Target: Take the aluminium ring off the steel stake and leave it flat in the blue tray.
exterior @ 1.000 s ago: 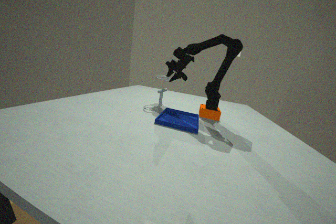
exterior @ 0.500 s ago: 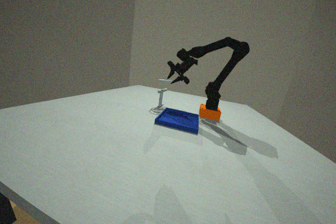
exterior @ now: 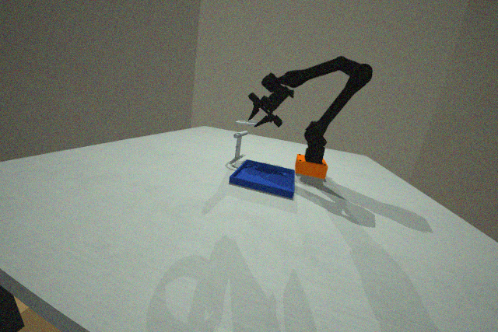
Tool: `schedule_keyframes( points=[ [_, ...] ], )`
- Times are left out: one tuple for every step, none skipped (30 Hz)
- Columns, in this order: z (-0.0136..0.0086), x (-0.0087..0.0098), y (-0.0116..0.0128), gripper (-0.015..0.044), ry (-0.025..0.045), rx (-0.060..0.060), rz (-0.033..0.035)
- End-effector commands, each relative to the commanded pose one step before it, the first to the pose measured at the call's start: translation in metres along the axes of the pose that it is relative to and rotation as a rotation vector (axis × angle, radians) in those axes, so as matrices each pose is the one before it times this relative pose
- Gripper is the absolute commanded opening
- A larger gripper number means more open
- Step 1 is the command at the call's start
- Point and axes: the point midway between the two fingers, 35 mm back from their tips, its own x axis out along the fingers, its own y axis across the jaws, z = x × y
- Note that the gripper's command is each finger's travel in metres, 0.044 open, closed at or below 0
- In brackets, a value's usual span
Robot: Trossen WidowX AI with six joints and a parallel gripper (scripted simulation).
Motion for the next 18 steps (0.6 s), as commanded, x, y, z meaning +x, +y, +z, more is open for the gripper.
schedule_keyframes(
  points=[
    [0.00262,0.00267,0.00164,0.0000,0.01473,0.0535,0.03093],
    [0.00080,0.00081,0.00095,0.0000,0.00510,0.0177,0.00993],
    [0.00079,0.00079,0.00096,0.0000,0.00538,0.0175,0.00977],
    [0.00077,0.00078,0.00097,0.0000,0.00566,0.0174,0.00960],
    [0.00075,0.00076,0.00098,0.0000,0.00594,0.0173,0.00942],
    [0.00073,0.00074,0.00099,0.0000,0.00621,0.0171,0.00924],
    [0.00071,0.00072,0.00099,0.0000,0.00647,0.0170,0.00904],
    [0.00069,0.00070,0.00100,0.0000,0.00673,0.0168,0.00883],
    [0.00068,0.00068,0.00101,0.0000,0.00699,0.0167,0.00862],
    [0.00066,0.00066,0.00101,0.0000,0.00724,0.0166,0.00839],
    [0.00064,0.00064,0.00102,0.0000,0.00748,0.0165,0.00816],
    [0.00062,0.00062,0.00102,0.0000,0.00771,0.0163,0.00792],
    [0.00060,0.00060,0.00103,0.0000,0.00794,0.0162,0.00767],
    [0.00058,0.00058,0.00103,0.0000,0.00816,0.0161,0.00741],
    [0.00056,0.00056,0.00103,0.0000,0.00837,0.0159,0.00714],
    [0.00054,0.00054,0.00104,0.0000,0.00857,0.0158,0.00687],
    [0.00052,0.00052,0.00104,0.0000,0.00877,0.0157,0.00659],
    [0.00050,0.00049,0.00104,0.0000,0.00895,0.0156,0.00630]
  ],
)
